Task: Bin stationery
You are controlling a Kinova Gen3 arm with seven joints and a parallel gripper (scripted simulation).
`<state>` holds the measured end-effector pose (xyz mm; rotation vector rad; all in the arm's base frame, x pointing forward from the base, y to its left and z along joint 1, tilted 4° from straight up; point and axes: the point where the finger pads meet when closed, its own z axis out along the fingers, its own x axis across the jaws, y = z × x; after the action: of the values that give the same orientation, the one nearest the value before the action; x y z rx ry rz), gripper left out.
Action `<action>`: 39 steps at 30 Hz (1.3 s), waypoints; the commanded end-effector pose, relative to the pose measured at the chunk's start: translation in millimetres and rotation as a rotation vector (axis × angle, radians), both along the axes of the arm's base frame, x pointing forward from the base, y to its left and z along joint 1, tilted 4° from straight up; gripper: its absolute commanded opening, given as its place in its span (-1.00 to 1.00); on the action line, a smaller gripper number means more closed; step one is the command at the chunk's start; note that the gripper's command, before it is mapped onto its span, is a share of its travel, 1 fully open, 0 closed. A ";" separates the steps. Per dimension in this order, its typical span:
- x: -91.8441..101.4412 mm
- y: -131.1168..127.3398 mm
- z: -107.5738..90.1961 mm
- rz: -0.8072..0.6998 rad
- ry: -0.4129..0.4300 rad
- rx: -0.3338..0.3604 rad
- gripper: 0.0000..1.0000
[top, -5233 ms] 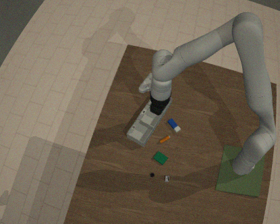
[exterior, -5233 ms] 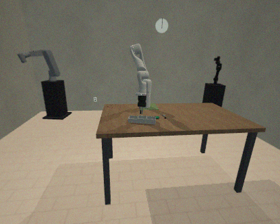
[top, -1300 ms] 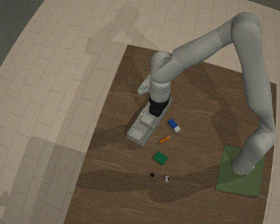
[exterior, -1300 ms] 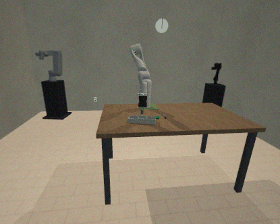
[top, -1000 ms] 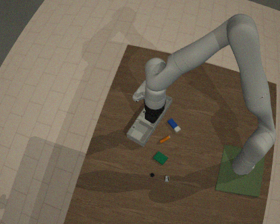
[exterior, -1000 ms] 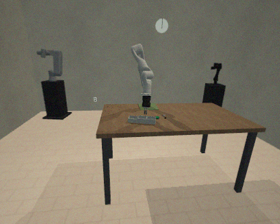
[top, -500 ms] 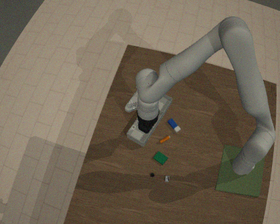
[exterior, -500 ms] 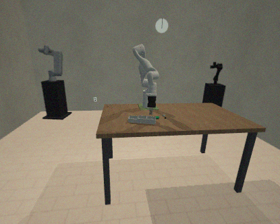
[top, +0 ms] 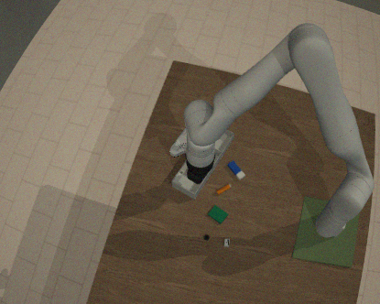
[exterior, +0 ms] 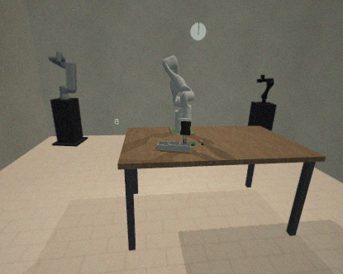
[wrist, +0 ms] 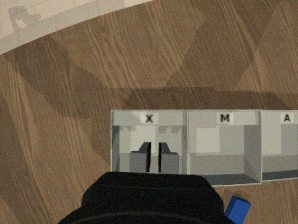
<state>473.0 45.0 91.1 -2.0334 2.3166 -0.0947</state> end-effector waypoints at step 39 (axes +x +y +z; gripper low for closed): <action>-0.5 2.2 -31.7 0.005 0.009 0.002 -0.39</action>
<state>472.0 47.1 58.6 -2.0437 2.3175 -0.0812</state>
